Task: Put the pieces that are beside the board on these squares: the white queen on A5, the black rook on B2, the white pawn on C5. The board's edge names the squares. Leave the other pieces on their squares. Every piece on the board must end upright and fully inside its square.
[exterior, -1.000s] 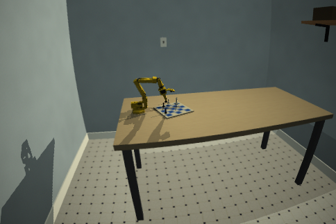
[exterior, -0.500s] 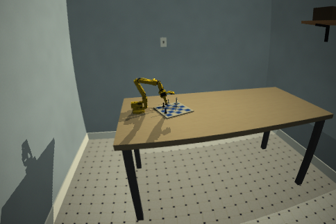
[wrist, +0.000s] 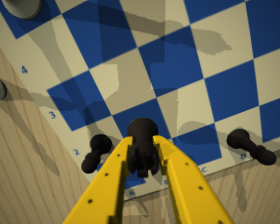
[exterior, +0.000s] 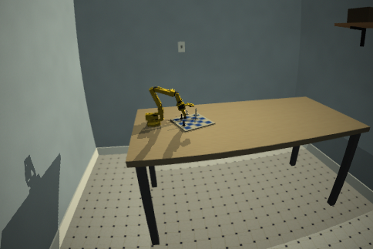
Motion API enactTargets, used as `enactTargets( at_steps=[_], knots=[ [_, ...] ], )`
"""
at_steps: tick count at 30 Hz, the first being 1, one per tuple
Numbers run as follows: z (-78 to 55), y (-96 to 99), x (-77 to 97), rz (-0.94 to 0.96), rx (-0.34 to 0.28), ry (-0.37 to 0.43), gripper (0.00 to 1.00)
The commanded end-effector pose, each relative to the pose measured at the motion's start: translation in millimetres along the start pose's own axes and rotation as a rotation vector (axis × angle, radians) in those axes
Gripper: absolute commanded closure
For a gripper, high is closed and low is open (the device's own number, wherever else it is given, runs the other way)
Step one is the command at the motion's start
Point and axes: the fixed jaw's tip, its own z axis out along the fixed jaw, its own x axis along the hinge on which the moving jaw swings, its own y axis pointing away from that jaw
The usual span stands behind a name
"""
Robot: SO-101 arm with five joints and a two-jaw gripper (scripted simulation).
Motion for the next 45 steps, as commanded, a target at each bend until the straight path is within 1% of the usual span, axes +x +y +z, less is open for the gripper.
enactTargets(
  at_steps=[1,21,45],
  knots=[
    [4.5,0.9,4.5,0.002,-0.002,0.020,1.00],
    [8.4,0.7,10.8,0.004,-0.002,0.021,1.00],
    [2.4,-0.2,3.2,0.008,-0.001,0.020,1.00]
  ],
)
